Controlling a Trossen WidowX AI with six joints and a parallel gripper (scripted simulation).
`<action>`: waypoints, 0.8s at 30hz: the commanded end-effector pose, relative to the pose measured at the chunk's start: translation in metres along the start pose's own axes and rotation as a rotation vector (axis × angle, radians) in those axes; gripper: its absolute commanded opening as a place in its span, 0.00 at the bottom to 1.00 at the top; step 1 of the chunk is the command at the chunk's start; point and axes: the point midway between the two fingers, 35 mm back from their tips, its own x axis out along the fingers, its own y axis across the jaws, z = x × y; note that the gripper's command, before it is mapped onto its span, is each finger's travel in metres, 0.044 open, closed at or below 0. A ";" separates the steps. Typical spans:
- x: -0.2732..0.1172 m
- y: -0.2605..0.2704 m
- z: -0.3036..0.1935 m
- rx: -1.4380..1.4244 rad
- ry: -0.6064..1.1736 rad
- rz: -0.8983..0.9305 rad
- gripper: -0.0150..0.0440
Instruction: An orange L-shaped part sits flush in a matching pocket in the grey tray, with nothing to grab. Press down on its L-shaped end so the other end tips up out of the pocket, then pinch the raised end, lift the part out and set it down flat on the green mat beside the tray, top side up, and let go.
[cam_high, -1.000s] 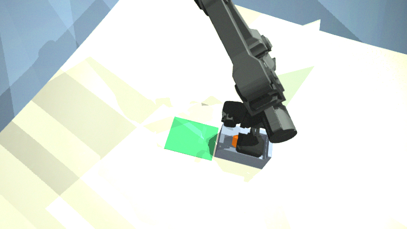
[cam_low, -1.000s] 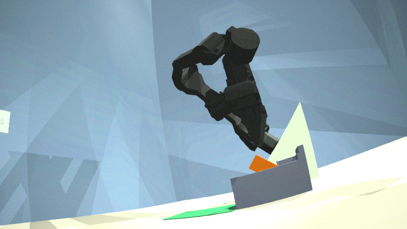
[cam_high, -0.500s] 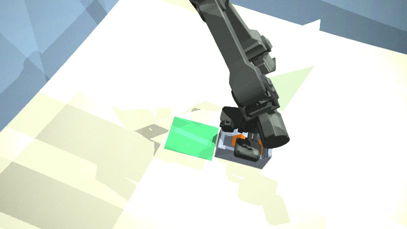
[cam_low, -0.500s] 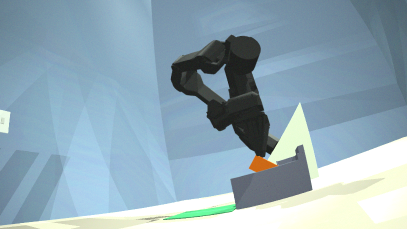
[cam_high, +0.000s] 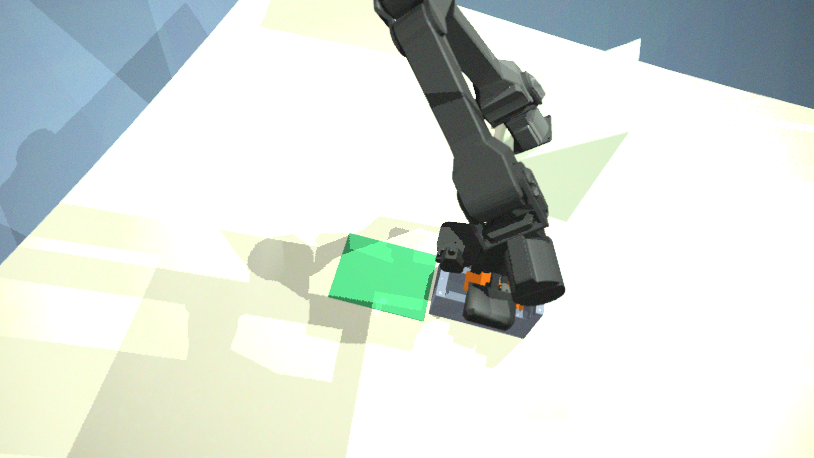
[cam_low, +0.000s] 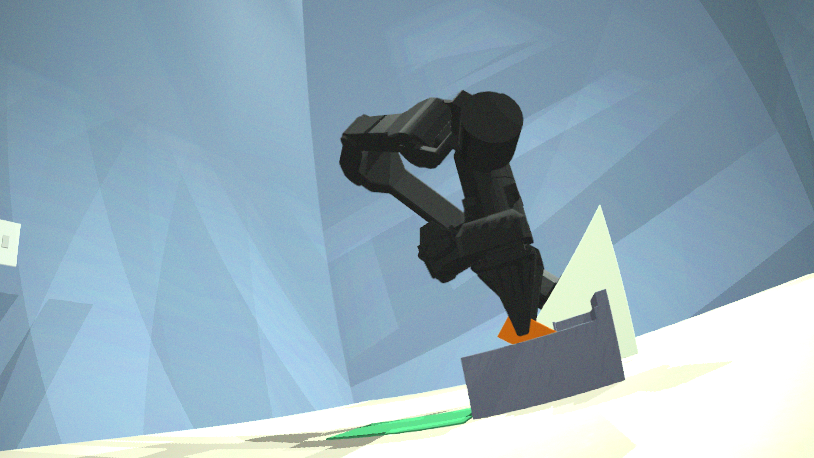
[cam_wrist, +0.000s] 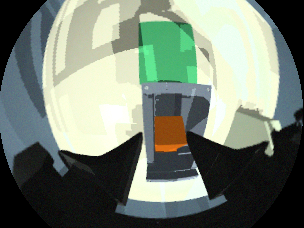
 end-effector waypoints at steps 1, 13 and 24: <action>0.004 -0.002 0.000 -0.008 -0.006 -0.005 0.73; 0.001 0.000 0.000 0.000 0.000 -0.001 0.43; 0.000 0.000 0.000 0.000 0.000 -0.001 0.25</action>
